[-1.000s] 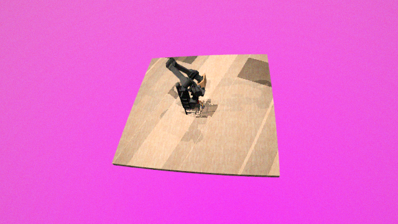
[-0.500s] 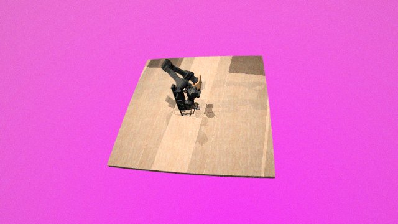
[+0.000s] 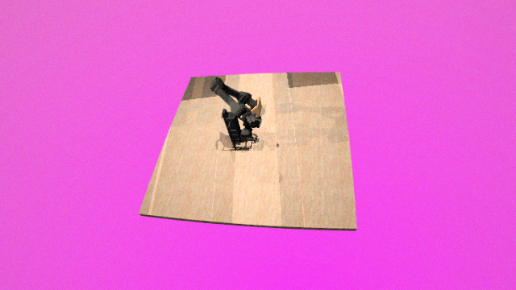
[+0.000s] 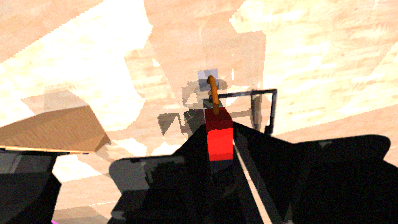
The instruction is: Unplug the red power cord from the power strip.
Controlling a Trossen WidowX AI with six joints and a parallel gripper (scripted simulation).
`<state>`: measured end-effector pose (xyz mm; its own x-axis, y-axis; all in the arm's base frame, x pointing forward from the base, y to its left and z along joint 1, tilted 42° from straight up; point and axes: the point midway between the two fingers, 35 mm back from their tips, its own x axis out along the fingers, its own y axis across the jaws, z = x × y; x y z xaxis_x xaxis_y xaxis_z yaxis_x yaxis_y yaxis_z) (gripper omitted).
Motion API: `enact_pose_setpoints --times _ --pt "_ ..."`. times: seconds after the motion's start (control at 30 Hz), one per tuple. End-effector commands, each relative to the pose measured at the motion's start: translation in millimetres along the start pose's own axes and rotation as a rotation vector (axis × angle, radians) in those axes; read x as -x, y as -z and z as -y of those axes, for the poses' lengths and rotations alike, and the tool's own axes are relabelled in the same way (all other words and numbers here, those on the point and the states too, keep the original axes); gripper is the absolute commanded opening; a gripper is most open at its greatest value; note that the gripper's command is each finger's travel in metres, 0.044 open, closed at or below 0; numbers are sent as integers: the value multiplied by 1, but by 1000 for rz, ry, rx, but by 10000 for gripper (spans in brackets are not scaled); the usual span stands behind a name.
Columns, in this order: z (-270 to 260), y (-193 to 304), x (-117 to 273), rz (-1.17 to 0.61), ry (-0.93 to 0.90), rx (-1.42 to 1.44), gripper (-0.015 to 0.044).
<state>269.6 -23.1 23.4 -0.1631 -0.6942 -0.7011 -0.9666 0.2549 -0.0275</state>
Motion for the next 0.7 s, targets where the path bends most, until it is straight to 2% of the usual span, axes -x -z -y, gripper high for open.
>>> enact_pose_setpoints --times 0.0,0.37,0.67 --pt "1 -34 12 83 8 8 0" --pt "-1 -51 16 84 8 9 0" --pt "-3 -42 10 79 8 10 236"
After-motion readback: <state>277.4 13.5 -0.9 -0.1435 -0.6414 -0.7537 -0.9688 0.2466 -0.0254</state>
